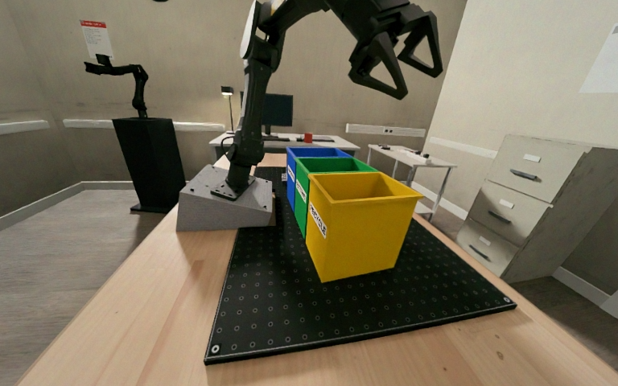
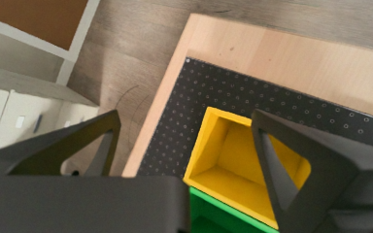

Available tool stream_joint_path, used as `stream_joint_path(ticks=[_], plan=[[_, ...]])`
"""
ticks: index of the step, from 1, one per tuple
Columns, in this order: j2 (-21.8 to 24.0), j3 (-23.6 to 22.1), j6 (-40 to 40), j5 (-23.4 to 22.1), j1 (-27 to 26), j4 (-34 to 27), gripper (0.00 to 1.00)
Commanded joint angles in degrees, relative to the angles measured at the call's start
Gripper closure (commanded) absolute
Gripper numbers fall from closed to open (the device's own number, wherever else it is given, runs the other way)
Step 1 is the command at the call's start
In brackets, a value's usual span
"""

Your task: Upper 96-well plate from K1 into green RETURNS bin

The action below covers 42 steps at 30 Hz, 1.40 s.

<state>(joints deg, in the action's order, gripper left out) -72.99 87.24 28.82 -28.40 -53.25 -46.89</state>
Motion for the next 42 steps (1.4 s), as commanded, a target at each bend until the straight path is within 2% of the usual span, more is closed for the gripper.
stream_joint_path(ticks=[1, 17, 18, 19, 22, 23, 24, 26, 27, 28, 29, 31, 32, 34, 35, 36, 37, 38, 39, 40, 41, 42], plan=[[1.28, 1.26, -0.29, -0.01, -0.52, 1.09, 0.00], [1.28, 1.26, -0.29, -0.01, -0.52, 1.09, 0.00], [-1.26, 2.77, -1.35, -1.78, 0.54, -1.85, 0.00], [-1.69, 3.42, -1.75, -2.30, 1.06, -2.79, 0.00], [1.22, 1.27, 1.11, 1.36, 4.48, -1.09, 0.00], [-1.68, 3.57, 0.30, 0.78, 5.04, -3.57, 0.00], [-2.62, 4.84, -1.07, -0.97, 5.44, -5.33, 0.00], [-1.22, 3.70, 1.09, 1.71, 7.69, -4.38, 0.00], [0.27, 0.82, 1.73, 2.59, 8.80, -3.30, 0.00], [-2.55, 4.30, 1.05, 1.99, 9.33, -5.60, 0.00], [-3.49, 5.56, -0.50, 1.01, 9.76, -7.35, 0.00], [-1.52, 4.33, 1.72, 2.86, 11.91, -6.37, 0.00], [-0.52, 1.43, 2.40, 3.73, 13.04, -4.97, 0.00], [-0.52, 1.43, 2.40, 3.73, 13.04, -4.97, 0.00], [-3.40, 4.96, 1.01, 3.28, 13.66, -7.56, 0.00], [-4.32, 6.18, 0.12, 2.09, 14.09, -9.28, 0.00], [-3.98, 5.59, 0.82, 3.42, 15.19, -8.84, 0.00], [-1.54, 4.88, 2.34, 4.07, 16.14, -8.30, 0.00], [-1.31, 2.01, 3.05, 4.94, 17.28, -6.92, 0.00], [-0.92, 1.32, 3.82, 5.70, 18.38, -5.84, 0.00], [-2.12, 4.76, 3.03, 5.20, 18.89, -8.88, 0.00], [-4.68, 6.02, 1.43, 4.77, 19.51, -10.59, 0.00]])
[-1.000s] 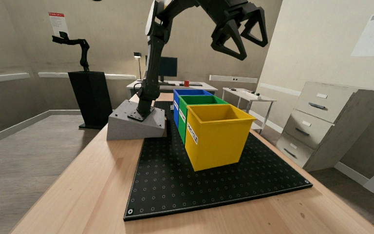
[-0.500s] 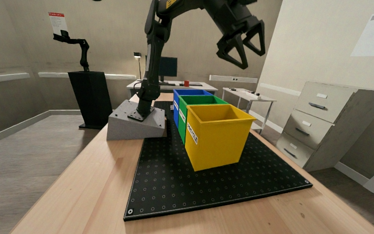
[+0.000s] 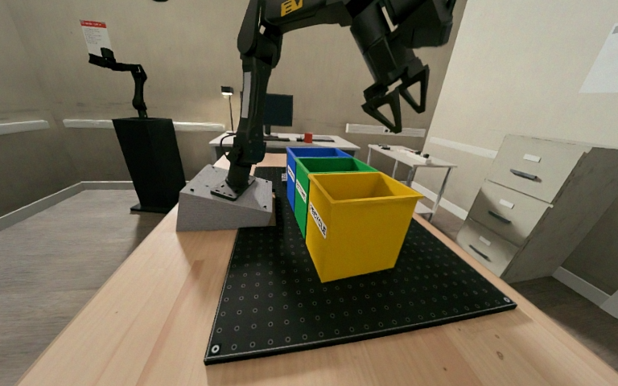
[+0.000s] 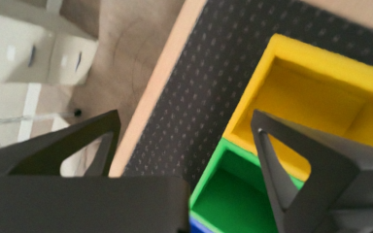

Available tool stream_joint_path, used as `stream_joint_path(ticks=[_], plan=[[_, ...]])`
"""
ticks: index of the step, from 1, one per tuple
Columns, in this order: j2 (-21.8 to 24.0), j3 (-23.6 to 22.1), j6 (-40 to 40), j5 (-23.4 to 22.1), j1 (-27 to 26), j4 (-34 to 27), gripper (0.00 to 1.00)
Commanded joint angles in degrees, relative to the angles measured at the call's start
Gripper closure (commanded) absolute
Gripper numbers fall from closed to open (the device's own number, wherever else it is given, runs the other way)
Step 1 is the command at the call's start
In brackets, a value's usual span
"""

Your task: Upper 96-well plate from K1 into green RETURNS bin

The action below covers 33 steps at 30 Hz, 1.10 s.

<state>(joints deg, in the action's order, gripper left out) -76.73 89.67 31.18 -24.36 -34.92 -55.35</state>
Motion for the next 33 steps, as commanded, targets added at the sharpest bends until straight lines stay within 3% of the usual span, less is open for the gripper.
stream_joint_path(ticks=[1, 3, 5, 7, 9, 11, 17, 19, 20, 22, 24, 26, 27, 29, 31, 33], plan=[[-0.58, 2.95, 0.67, 1.53, 2.28, -1.63, 0.00], [2.06, -0.58, 2.17, 2.98, 4.41, 0.76, 0.00], [-1.67, 4.07, -0.31, 2.14, 5.55, -3.92, 0.00], [1.09, 2.78, 2.07, 3.51, 7.60, -2.94, 0.00], [1.09, 2.78, 2.07, 3.51, 7.60, -2.94, 0.00], [-2.82, 5.27, -0.45, 2.91, 8.91, -6.29, 0.00], [1.28, -0.89, 5.13, 7.07, 15.32, -1.92, 0.00], [-2.34, 3.58, 3.47, 6.64, 16.68, -6.32, 0.00], [0.10, 2.85, 4.35, 7.18, 17.62, -5.82, 0.00], [0.64, -0.57, 5.98, 8.59, 19.85, -3.57, 0.00], [-2.97, 3.86, 3.46, 8.20, 21.21, -7.92, 0.00], [-2.97, 3.86, 3.46, 8.20, 21.21, -7.92, 0.00], [-0.67, 3.36, 5.16, 8.85, 22.28, -7.59, 0.00], [-0.08, -0.14, 6.77, 10.12, 24.40, -5.34, 0.00], [-3.62, 4.21, 4.22, 9.82, 25.79, -9.59, 0.00], [-0.90, 2.96, 6.71, 10.96, 27.81, -8.74, 0.00]])
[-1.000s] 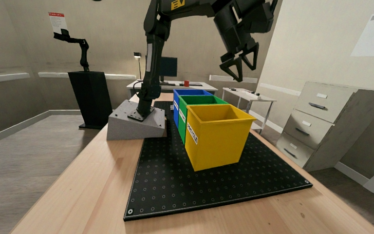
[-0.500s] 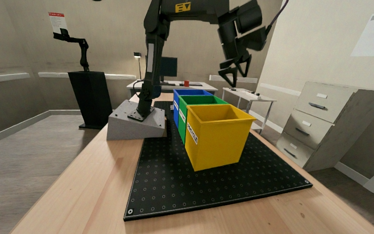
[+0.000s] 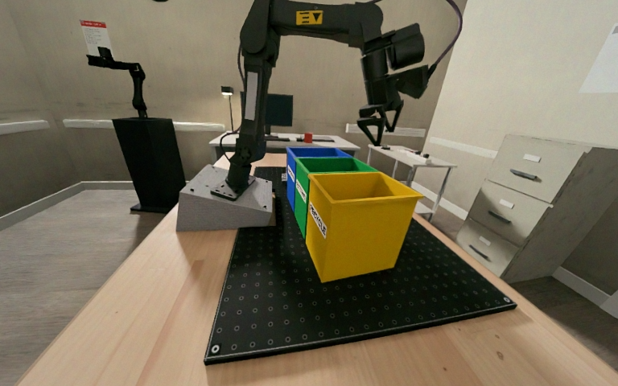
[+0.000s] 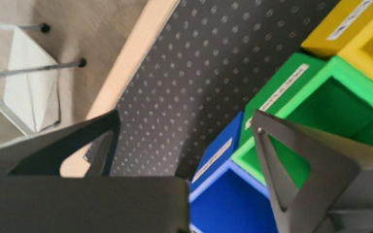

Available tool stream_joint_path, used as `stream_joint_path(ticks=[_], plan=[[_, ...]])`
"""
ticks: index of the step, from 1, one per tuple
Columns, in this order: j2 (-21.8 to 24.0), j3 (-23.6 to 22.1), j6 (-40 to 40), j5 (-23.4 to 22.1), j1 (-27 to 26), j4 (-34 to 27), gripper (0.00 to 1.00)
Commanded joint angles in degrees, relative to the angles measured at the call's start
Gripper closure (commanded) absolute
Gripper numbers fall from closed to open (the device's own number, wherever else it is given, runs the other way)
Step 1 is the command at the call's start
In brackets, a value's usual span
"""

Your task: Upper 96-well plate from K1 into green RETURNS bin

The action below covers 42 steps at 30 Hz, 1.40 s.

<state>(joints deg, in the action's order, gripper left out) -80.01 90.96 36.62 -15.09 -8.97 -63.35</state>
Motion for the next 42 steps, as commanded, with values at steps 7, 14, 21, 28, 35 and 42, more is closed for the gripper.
stream_joint_path(ticks=[7, 14, 21, 28, 35, 42], plan=[[2.30, -1.52, 3.90, 4.64, 8.79, -0.25, 0.00], [1.70, -1.28, 4.89, 6.32, 13.57, -1.80, 0.00], [-2.13, 2.78, 3.44, 8.24, 20.16, -7.03, 0.00], [-2.70, 2.88, 4.68, 10.20, 25.26, -8.50, 0.00], [-0.49, 1.70, 8.47, 12.86, 32.30, -9.32, 0.00], [-2.77, 1.82, 10.15, 15.70, 39.83, -11.46, 0.00]])
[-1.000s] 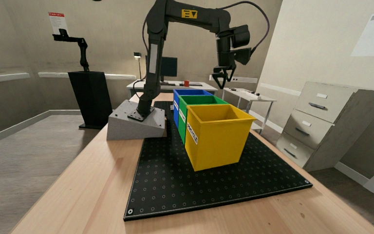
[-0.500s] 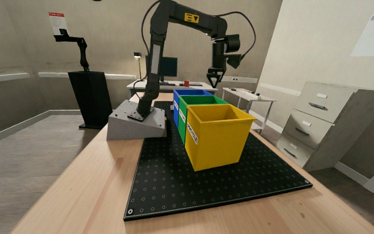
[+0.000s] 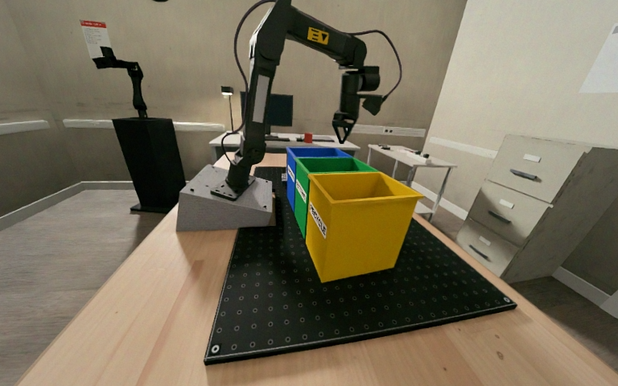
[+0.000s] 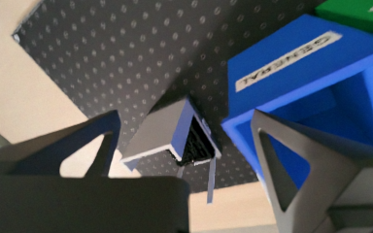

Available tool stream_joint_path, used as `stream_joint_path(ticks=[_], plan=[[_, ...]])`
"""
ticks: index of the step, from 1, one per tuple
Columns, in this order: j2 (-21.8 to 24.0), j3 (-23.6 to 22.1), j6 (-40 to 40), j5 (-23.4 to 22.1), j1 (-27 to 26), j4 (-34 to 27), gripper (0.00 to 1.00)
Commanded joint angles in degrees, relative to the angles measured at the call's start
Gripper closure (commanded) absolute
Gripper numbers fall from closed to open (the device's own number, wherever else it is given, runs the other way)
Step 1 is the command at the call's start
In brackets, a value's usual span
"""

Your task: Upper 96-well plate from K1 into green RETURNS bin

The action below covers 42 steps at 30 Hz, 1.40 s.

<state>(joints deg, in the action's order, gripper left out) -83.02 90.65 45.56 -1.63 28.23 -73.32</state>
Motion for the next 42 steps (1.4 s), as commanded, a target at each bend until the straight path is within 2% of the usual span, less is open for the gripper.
stream_joint_path(ticks=[1, 4, 5, 7, 10, 12, 14, 15, 16, 21, 22, 23, 26, 28, 30, 34, 37, 39, 42], plan=[[0.25, 2.13, 1.21, 2.24, 2.63, -1.50, 0.00], [-0.66, 2.38, 1.51, 3.06, 4.85, -2.37, 0.00], [1.17, 1.93, 2.45, 3.35, 5.82, -2.20, 0.00], [-1.33, 2.88, 0.37, 4.20, 8.04, -3.87, 0.00], [1.13, 0.75, 3.90, 5.28, 11.17, -3.65, 0.00], [-1.69, 2.67, 2.73, 6.28, 13.61, -5.19, 0.00], [-1.28, 2.02, 4.68, 7.01, 15.82, -5.13, 0.00], [0.51, -0.08, 5.60, 7.32, 16.79, -5.15, 0.00], [-1.64, 2.05, 5.13, 7.87, 18.12, -5.79, 0.00], [-2.79, 3.05, 2.75, 9.45, 21.82, -7.90, 0.00], [-2.74, 2.86, 4.24, 9.81, 22.93, -8.05, 0.00], [-0.55, 2.46, 5.21, 9.97, 23.84, -8.01, 0.00], [-0.27, 1.19, 8.32, 10.77, 27.10, -8.06, 0.00], [-2.53, 2.23, 7.48, 12.08, 29.85, -9.33, 0.00], [-1.69, 1.86, 9.41, 12.60, 32.06, -9.56, 0.00], [-3.59, 2.25, 9.07, 14.86, 37.36, -11.47, 0.00], [-4.00, 2.51, 8.89, 15.57, 38.84, -12.15, 0.00], [-2.14, 2.17, 10.71, 15.91, 40.94, -12.47, 0.00], [-1.97, 2.05, 12.48, 16.21, 42.67, -12.80, 0.00]])
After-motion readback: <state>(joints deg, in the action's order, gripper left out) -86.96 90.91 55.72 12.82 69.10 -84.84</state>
